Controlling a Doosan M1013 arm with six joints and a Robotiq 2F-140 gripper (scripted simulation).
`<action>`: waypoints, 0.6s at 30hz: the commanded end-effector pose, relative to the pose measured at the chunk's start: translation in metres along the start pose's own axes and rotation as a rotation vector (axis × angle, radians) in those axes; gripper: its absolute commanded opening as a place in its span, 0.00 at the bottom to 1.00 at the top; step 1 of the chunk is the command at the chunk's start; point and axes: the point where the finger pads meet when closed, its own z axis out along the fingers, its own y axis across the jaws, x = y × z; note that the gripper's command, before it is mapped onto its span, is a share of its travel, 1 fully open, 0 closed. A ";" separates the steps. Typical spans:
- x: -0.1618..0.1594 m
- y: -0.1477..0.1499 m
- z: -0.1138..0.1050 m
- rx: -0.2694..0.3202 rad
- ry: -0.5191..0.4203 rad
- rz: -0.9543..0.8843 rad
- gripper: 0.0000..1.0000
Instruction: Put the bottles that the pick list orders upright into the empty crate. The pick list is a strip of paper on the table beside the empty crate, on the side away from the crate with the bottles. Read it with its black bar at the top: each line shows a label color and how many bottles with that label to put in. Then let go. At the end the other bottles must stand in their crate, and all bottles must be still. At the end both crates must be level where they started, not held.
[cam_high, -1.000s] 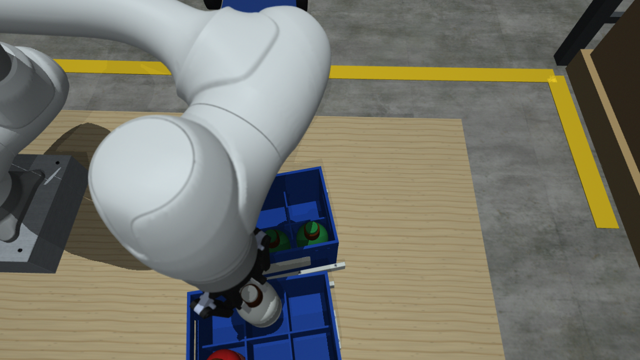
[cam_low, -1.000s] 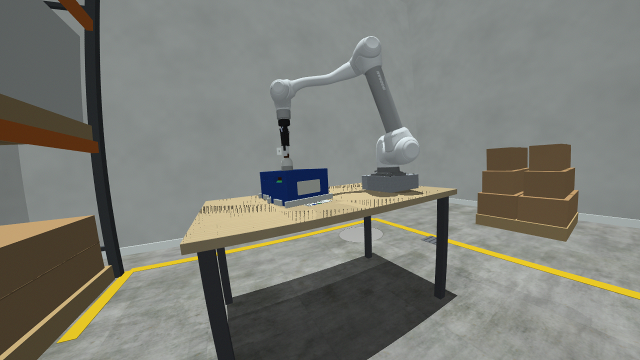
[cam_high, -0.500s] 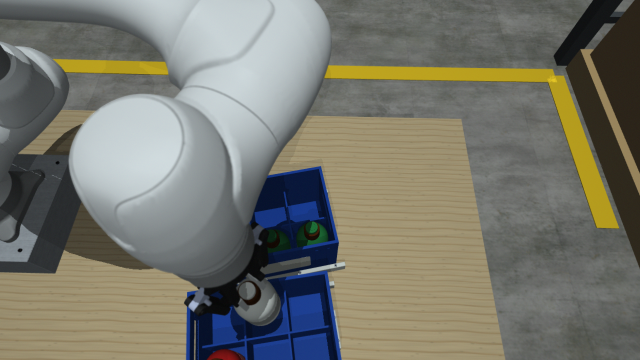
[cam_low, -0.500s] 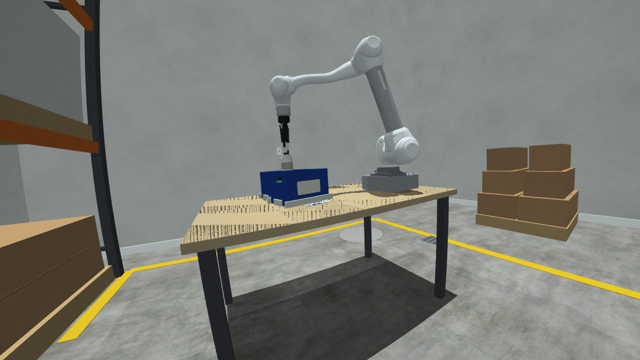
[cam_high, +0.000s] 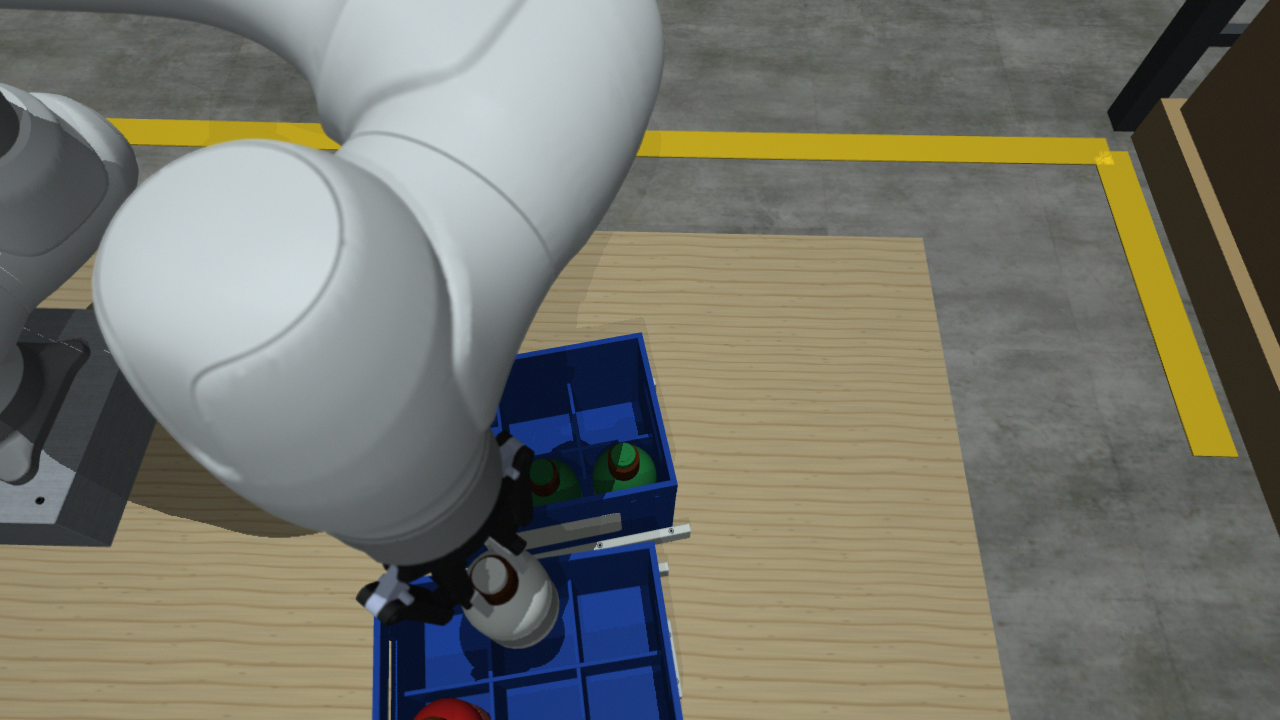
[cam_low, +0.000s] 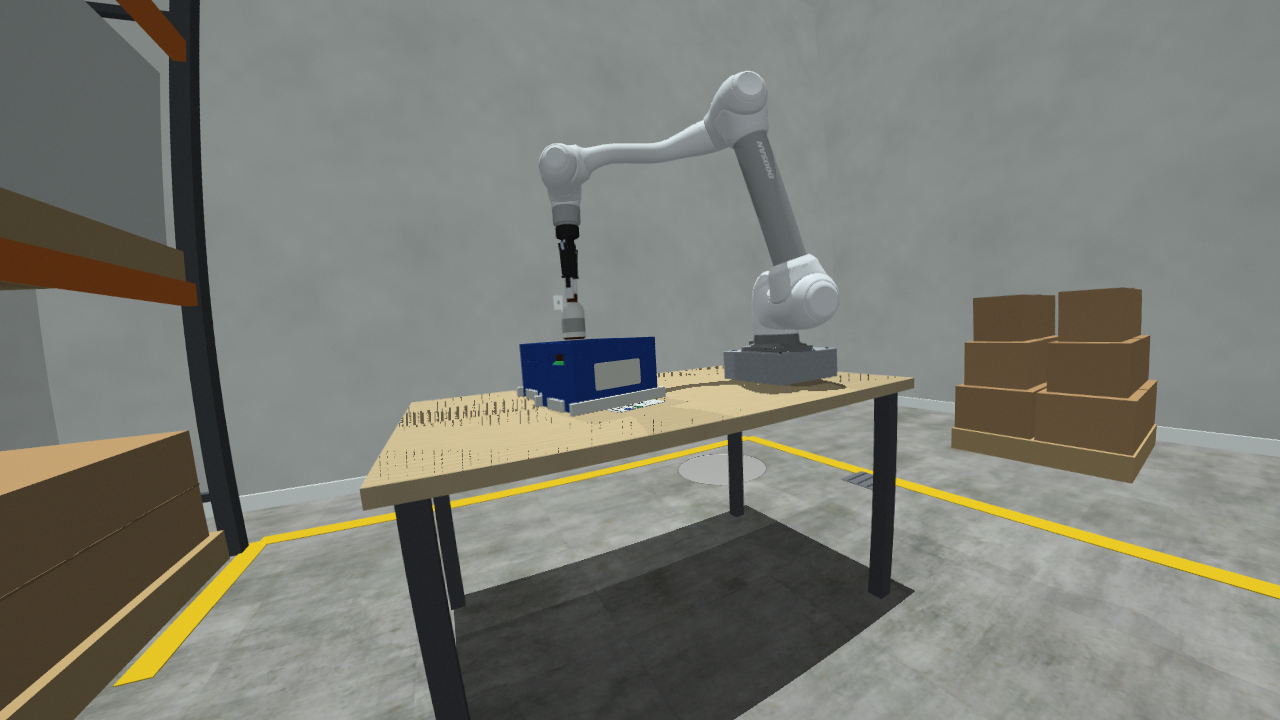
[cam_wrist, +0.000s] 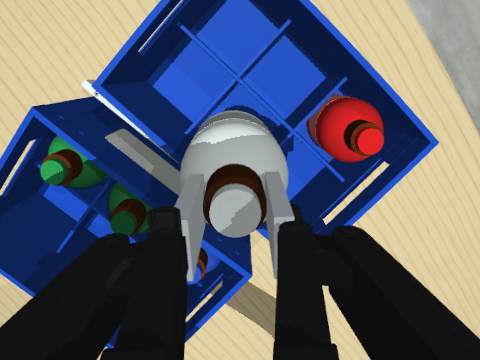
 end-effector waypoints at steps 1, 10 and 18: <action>0.000 0.000 -0.004 0.000 0.000 0.000 0.00; 0.000 0.000 -0.008 0.000 0.000 0.000 0.00; -0.010 -0.006 -0.008 0.000 0.000 0.000 0.00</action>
